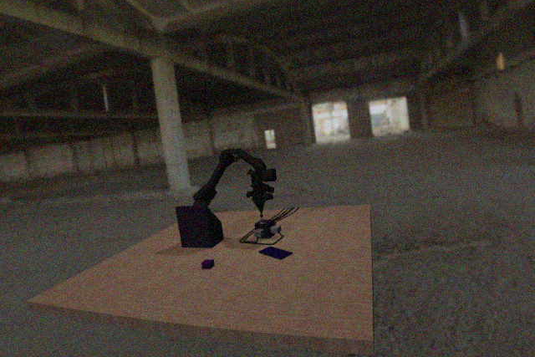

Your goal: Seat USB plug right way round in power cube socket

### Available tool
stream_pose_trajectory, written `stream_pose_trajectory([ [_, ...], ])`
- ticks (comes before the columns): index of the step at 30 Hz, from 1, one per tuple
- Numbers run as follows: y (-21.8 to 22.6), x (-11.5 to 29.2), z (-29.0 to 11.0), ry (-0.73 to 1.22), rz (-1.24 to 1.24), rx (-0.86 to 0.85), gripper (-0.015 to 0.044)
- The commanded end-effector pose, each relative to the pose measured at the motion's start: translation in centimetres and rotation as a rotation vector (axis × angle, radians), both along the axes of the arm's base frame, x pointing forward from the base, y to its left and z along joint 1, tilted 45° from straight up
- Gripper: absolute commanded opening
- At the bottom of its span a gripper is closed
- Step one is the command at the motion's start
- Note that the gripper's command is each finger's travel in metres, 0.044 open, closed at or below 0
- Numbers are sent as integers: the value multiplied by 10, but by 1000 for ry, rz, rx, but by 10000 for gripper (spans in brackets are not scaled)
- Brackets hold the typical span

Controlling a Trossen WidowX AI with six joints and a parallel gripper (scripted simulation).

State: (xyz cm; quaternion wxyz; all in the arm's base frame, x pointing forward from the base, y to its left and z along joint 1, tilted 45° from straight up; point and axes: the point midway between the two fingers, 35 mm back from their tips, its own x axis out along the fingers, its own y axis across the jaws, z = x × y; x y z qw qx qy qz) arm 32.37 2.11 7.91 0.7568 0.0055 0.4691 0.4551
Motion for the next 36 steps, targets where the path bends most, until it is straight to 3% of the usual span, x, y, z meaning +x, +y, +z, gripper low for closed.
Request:
stream_pose_trajectory([
  [1,0,0,0,73,-75,15,0],
  [36,0,0,0,709,-721,149,0],
])
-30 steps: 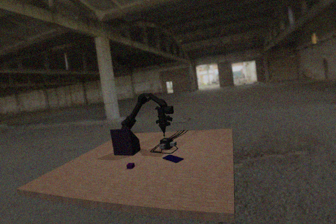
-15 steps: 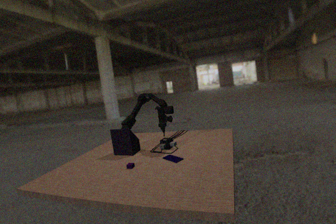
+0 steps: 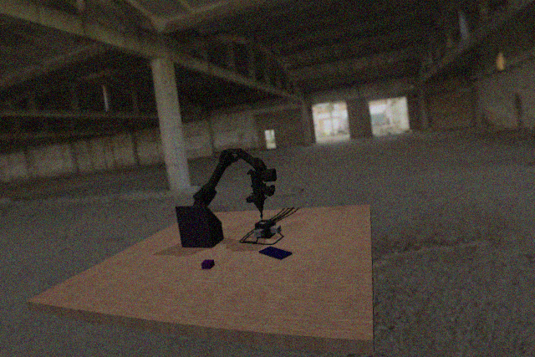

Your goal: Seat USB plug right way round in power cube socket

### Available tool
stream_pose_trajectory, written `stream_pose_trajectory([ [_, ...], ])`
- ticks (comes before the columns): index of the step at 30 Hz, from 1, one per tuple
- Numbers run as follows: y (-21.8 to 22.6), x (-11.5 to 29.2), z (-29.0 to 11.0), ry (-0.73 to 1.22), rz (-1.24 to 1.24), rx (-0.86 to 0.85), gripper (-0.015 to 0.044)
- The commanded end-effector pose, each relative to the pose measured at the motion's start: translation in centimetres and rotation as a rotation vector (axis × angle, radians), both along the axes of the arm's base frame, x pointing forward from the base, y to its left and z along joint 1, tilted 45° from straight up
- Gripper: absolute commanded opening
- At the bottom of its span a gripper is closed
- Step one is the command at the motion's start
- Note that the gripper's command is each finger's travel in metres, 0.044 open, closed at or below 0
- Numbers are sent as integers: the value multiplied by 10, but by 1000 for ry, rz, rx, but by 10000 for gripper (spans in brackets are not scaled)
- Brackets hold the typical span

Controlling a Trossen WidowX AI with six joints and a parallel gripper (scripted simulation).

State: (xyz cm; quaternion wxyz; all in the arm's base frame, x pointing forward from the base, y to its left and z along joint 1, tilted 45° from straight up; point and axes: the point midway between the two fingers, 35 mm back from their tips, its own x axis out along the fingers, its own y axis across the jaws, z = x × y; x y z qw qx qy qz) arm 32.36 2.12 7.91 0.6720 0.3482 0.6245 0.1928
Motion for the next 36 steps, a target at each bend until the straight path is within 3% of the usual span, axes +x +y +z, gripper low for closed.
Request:
stream_pose_trajectory([
  [1,0,0,0,74,-75,15,0],
  [36,0,0,0,710,-721,149,0],
])
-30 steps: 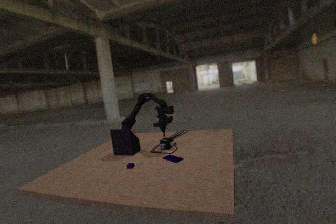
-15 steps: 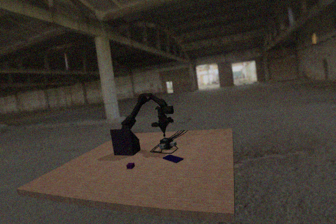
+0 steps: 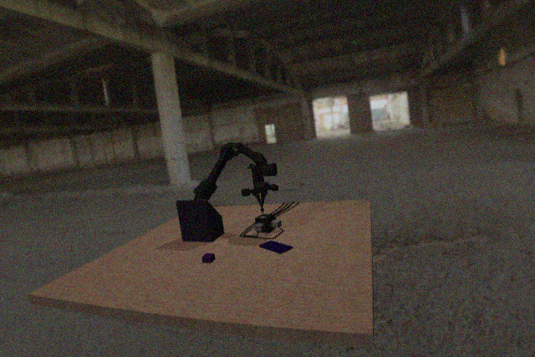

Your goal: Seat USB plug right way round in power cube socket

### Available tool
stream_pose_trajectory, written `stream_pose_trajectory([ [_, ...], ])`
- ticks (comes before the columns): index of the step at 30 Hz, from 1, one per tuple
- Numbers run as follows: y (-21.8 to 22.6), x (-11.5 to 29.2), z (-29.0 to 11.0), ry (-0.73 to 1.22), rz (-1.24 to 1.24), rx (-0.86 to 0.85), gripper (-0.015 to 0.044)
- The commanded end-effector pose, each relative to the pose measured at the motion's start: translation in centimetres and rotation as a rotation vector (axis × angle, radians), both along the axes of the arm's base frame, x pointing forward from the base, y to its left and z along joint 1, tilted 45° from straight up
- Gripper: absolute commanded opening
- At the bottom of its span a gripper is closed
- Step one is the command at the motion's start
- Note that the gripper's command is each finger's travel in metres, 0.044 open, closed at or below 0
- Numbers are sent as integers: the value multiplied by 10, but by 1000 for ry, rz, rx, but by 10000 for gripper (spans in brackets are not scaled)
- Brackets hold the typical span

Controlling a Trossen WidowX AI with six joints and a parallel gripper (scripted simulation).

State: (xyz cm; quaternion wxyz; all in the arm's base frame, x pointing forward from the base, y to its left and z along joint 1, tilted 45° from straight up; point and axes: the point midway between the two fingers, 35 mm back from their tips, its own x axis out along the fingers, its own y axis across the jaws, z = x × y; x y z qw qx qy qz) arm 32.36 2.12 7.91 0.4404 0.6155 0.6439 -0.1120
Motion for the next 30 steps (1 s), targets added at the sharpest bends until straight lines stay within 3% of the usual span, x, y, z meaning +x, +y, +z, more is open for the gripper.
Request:
stream_pose_trajectory([
  [1,0,0,0,73,-75,15,0],
  [23,0,0,0,470,-478,98,0],
  [30,0,0,0,482,-490,101,0],
])
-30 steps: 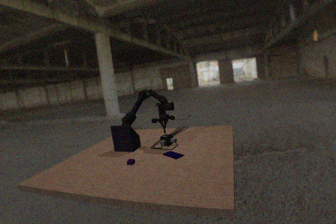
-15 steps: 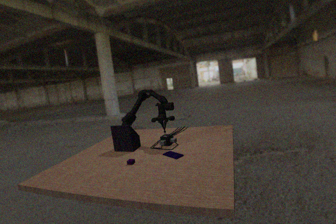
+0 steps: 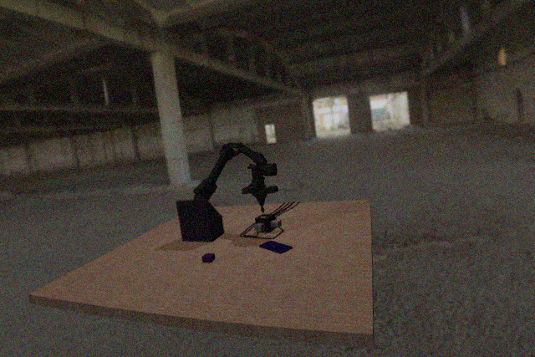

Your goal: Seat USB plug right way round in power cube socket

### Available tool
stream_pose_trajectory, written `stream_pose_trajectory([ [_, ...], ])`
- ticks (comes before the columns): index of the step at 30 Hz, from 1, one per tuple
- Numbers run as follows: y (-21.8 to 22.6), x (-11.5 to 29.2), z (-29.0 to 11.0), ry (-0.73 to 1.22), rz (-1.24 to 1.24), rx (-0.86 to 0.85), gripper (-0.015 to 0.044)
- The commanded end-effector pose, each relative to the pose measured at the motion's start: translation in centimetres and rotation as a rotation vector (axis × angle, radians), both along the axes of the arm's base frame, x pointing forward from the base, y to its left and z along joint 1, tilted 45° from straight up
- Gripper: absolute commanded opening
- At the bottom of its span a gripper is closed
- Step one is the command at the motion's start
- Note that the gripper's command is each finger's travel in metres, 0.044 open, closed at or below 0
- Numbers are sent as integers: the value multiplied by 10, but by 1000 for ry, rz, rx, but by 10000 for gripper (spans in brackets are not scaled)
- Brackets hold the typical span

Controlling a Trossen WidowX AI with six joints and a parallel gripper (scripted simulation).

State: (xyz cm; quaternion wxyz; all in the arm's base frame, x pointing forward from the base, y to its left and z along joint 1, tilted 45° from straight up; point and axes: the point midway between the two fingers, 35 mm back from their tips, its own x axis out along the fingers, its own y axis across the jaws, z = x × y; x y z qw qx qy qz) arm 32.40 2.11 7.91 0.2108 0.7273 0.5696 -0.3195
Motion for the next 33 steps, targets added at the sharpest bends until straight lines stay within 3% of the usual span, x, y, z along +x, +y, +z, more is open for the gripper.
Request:
stream_pose_trajectory([
  [1,0,0,0,13,-11,2,0],
  [33,1,0,-3,17,-14,-6,0],
])
